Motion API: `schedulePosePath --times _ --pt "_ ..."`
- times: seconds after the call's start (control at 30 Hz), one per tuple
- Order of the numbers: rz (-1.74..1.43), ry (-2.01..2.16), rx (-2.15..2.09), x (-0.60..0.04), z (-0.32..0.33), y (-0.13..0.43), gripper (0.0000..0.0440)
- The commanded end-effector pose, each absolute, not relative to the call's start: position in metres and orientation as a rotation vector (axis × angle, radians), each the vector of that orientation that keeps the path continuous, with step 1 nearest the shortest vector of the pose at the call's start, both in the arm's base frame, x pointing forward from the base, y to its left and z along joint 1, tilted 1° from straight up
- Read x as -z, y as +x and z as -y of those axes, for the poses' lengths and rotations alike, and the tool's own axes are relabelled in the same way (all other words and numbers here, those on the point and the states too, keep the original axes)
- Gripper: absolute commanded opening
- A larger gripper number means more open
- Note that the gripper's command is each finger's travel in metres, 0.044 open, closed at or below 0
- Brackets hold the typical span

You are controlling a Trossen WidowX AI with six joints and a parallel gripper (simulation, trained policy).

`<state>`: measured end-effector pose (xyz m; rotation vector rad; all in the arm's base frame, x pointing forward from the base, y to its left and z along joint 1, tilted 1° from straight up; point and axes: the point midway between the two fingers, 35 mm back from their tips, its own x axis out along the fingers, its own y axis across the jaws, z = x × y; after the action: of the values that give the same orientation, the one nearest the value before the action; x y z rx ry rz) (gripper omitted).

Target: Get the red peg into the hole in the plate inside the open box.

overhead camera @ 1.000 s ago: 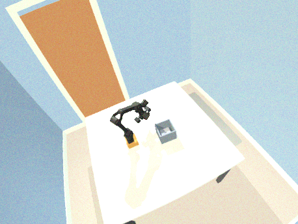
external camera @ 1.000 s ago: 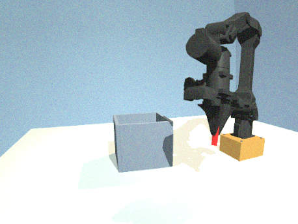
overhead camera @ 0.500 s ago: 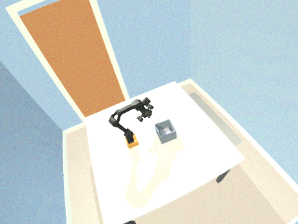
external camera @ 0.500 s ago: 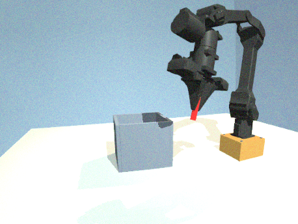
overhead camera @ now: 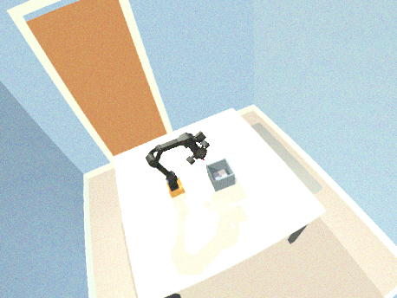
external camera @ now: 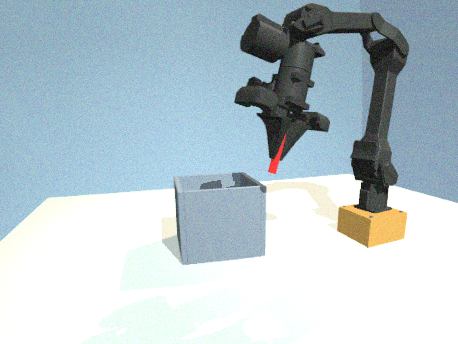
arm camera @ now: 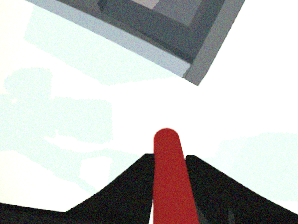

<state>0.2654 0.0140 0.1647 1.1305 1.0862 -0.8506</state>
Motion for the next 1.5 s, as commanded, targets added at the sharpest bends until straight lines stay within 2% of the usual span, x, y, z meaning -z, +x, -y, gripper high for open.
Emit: schedulePosePath --times 0.0,0.8,1.47 --pt "-1.082 1.117 0.872 -0.165 -0.003 0.269 0.0000" --pt "-1.106 1.105 0.955 -0.151 0.059 0.292 0.0000" --pt "-1.151 1.088 0.974 -0.107 0.093 0.309 0.0000"
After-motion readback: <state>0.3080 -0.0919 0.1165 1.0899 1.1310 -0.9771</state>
